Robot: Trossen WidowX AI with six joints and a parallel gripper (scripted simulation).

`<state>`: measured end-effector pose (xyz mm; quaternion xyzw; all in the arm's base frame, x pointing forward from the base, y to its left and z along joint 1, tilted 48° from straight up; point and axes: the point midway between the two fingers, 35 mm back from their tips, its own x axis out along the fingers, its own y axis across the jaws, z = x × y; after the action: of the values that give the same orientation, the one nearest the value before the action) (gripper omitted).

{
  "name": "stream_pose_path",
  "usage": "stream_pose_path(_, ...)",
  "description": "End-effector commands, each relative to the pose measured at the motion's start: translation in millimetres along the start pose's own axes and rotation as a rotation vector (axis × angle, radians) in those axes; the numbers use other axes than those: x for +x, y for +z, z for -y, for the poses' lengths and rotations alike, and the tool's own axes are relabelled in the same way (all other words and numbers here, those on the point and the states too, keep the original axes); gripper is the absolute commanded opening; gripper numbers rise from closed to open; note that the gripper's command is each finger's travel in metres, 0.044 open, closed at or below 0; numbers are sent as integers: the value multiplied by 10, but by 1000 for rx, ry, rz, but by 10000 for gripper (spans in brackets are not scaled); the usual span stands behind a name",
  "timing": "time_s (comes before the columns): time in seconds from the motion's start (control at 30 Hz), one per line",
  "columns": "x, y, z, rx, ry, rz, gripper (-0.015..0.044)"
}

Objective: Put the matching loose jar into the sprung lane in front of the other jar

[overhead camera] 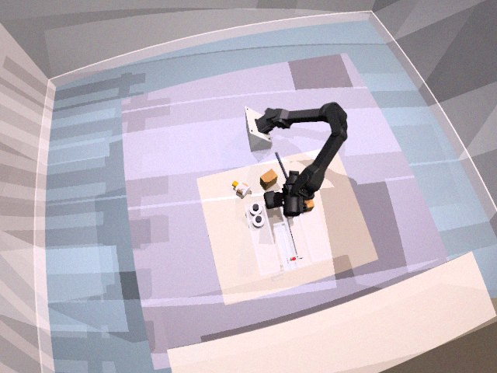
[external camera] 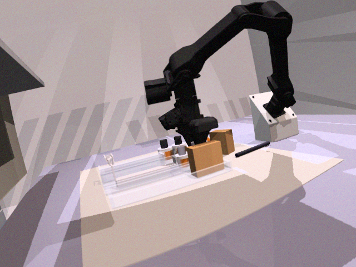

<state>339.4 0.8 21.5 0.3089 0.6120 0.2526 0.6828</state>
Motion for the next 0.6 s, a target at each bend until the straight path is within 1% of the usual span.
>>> stream_pose_path(0.0, 17, 19, -17, -5, 8, 8, 0)
stream_pose_path(0.57, 28, -5, -6, -5, 8, 8, 0)
